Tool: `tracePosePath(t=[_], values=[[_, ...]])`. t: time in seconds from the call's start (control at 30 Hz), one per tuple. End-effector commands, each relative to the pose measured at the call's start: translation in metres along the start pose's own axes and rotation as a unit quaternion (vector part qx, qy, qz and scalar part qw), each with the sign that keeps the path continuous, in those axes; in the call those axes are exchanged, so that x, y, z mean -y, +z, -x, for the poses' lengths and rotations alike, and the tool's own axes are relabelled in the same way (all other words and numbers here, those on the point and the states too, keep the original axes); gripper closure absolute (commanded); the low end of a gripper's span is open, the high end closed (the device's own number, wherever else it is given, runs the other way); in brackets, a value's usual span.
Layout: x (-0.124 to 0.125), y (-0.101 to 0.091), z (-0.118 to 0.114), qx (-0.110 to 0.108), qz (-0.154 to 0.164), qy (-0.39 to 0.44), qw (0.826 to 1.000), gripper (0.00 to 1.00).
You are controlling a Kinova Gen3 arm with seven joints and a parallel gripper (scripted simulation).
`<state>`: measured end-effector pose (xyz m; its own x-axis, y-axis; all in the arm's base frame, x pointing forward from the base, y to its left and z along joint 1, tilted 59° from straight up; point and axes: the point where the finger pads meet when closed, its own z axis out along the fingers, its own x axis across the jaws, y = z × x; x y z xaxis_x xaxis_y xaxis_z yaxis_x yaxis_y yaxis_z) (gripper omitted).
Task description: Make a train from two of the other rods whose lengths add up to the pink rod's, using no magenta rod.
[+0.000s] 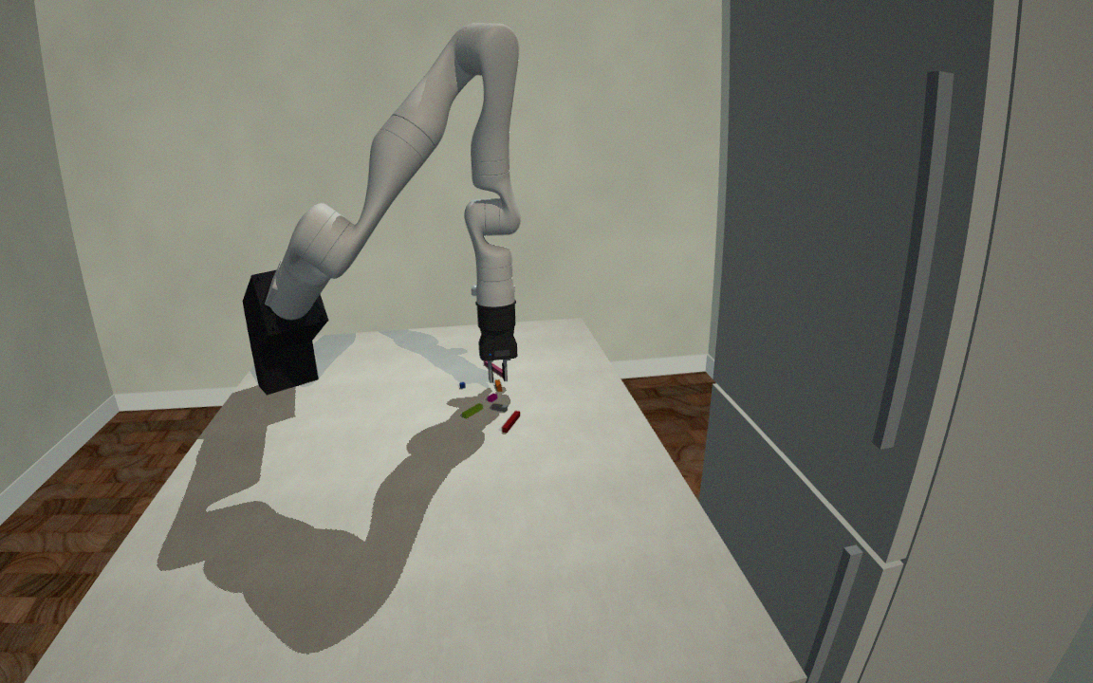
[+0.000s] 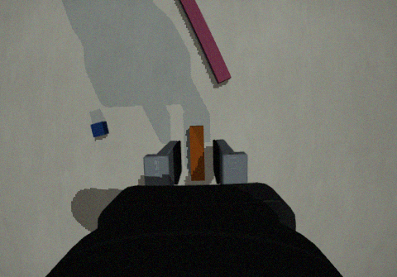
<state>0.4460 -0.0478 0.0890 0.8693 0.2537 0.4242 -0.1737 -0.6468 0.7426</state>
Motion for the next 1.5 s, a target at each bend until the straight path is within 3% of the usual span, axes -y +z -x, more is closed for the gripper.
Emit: tracePosePath(t=[0.0, 0.63, 1.47], values=[[0.0, 0.0, 0.0, -0.001, 0.0, 0.0, 1.0, 0.46], [0.0, 0.0, 0.0, -0.001, 0.0, 0.0, 1.0, 0.46], [0.0, 0.017, 0.0, -0.001, 0.0, 0.0, 1.0, 0.46]])
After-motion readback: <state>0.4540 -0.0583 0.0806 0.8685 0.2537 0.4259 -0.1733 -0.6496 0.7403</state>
